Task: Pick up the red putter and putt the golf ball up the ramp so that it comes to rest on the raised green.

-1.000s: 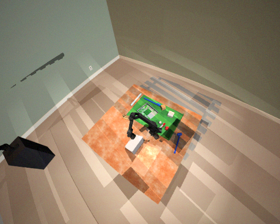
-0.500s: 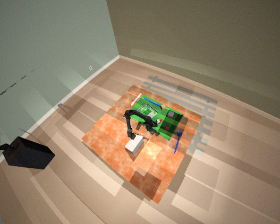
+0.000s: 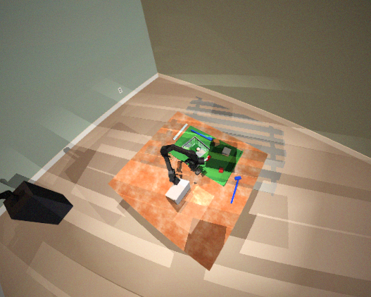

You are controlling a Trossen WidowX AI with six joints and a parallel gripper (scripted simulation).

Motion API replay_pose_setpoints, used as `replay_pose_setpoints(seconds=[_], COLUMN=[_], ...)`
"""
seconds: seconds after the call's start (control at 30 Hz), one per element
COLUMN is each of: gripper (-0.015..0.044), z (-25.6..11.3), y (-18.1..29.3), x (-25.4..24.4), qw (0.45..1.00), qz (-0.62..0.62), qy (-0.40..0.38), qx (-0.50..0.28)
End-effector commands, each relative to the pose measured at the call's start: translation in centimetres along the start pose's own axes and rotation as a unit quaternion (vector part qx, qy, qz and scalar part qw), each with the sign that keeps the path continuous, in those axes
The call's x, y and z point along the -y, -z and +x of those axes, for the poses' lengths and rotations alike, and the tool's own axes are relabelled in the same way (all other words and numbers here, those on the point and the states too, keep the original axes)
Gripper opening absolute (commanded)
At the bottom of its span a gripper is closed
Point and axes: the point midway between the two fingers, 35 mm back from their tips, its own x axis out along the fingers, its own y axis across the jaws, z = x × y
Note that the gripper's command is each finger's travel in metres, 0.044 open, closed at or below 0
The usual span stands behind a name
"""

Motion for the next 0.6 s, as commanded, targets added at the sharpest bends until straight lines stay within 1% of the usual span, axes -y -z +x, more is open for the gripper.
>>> replay_pose_setpoints(seconds=[0.0,0.17,0.27,0.3,0.57], gripper=[0.0000,0.0000,0.0000,0.0000,0.0000], z=[-2.4,-4.6,-4.7,-3.8,-3.8], y=[-0.4,-0.1,-0.1,-0.1,-0.1], x=[0.1,0.0,0.0,0.0,0.0], qw=[1.000,1.000,1.000,1.000,1.000], qz=[-0.004,-0.004,-0.004,-0.001,-0.001], qy=[0.006,0.006,0.006,0.003,0.003], qx=[0.010,0.010,0.010,0.007,0.007])
